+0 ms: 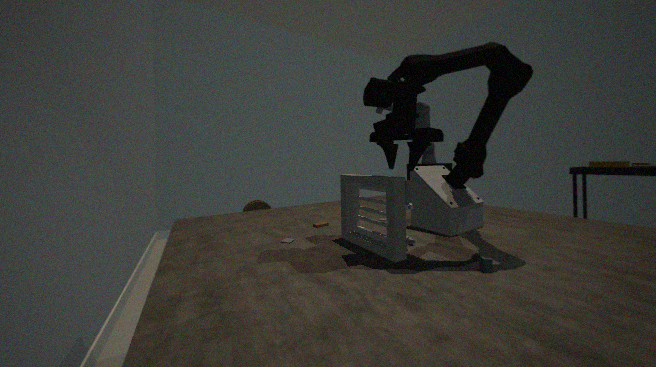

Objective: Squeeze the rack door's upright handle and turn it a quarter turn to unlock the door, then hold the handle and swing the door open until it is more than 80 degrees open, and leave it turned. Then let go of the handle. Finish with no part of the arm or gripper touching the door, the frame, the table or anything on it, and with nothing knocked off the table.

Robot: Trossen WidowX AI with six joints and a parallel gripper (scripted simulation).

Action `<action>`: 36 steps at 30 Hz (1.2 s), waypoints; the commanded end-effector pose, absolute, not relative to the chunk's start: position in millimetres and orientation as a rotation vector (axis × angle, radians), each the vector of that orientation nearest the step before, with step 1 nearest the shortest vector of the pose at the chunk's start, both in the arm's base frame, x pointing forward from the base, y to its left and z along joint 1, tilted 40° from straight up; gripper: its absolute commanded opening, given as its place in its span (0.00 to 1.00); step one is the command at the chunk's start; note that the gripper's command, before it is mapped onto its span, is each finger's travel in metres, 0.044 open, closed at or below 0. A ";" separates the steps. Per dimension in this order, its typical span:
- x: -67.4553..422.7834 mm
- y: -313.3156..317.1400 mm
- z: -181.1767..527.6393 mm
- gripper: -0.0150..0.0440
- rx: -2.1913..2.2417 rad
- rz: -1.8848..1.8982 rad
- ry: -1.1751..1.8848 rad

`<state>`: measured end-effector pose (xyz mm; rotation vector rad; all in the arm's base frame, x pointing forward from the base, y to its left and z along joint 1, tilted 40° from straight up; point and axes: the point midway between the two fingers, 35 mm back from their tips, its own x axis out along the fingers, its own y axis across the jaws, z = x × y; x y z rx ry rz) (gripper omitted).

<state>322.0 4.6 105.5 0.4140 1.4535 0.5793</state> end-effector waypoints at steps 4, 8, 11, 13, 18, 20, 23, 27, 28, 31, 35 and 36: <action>319.9 5.5 104.4 0.74 0.480 0.613 1.499; 320.1 7.0 102.4 0.74 0.480 0.613 1.499; 320.5 10.1 98.5 0.74 0.480 0.613 1.499; 320.8 12.2 96.0 0.74 0.480 0.613 1.499; 321.1 17.4 89.6 0.74 0.480 0.613 1.499; 321.2 19.5 87.0 0.74 0.479 0.613 1.499; 321.3 22.6 83.3 0.74 0.479 0.613 1.498; 321.2 26.9 78.3 0.74 0.480 0.613 1.498; 321.1 27.9 77.0 0.74 0.480 0.613 1.498; 321.0 31.1 73.3 0.74 0.480 0.613 1.498; 320.6 35.4 68.4 0.74 0.480 0.613 1.498; 320.5 36.4 67.2 0.74 0.480 0.613 1.498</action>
